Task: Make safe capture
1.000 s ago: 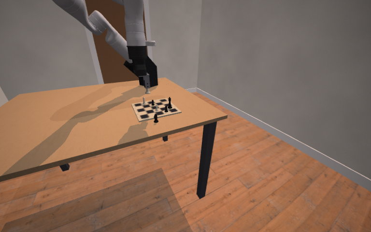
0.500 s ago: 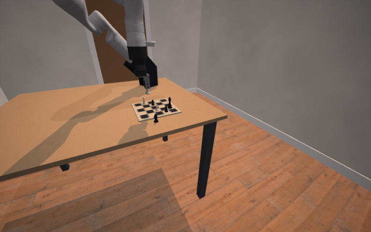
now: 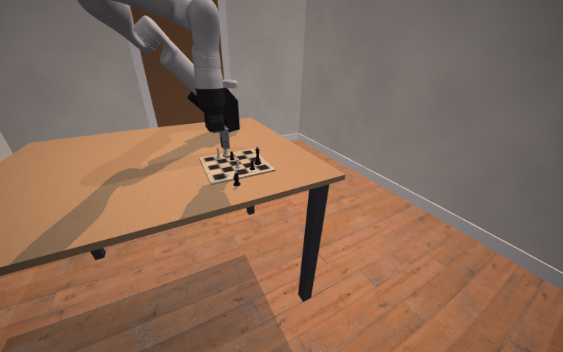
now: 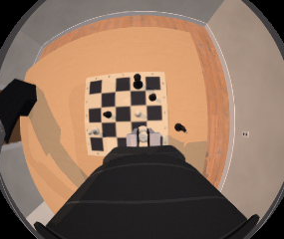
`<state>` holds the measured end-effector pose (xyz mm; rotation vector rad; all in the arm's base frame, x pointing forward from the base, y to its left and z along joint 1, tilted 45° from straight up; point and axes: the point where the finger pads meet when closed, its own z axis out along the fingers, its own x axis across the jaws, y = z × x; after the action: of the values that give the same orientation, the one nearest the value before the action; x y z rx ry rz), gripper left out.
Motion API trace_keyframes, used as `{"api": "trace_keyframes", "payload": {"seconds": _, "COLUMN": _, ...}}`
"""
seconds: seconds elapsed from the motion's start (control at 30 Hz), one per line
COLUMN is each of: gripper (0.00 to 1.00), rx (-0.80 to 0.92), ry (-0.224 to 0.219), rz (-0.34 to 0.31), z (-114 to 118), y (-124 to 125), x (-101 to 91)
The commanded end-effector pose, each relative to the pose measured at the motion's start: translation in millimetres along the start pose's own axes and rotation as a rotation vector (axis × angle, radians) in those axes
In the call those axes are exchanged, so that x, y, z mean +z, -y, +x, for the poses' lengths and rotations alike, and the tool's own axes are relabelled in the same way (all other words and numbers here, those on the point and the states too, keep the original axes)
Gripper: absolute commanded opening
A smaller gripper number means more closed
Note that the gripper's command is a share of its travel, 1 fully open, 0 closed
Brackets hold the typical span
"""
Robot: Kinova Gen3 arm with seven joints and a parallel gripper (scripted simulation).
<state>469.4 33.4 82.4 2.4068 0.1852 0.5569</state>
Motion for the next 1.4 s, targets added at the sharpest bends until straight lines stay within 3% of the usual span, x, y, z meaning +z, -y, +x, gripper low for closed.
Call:
{"api": "trace_keyframes", "payload": {"seconds": 0.0, "gripper": 0.0, "rx": -0.003, "ry": 0.017, "rz": -0.003, "z": -7, "y": 0, "x": 16.4}}
{"api": "trace_keyframes", "payload": {"seconds": 0.3, "gripper": 0.0, "rx": -0.003, "ry": 0.017, "rz": -0.003, "z": -8, "y": 0, "x": 45.7}}
{"api": "trace_keyframes", "payload": {"seconds": 1.37, "gripper": 0.0, "rx": -0.004, "ry": 0.017, "rz": -0.003, "z": -8, "y": 0, "x": 49.0}}
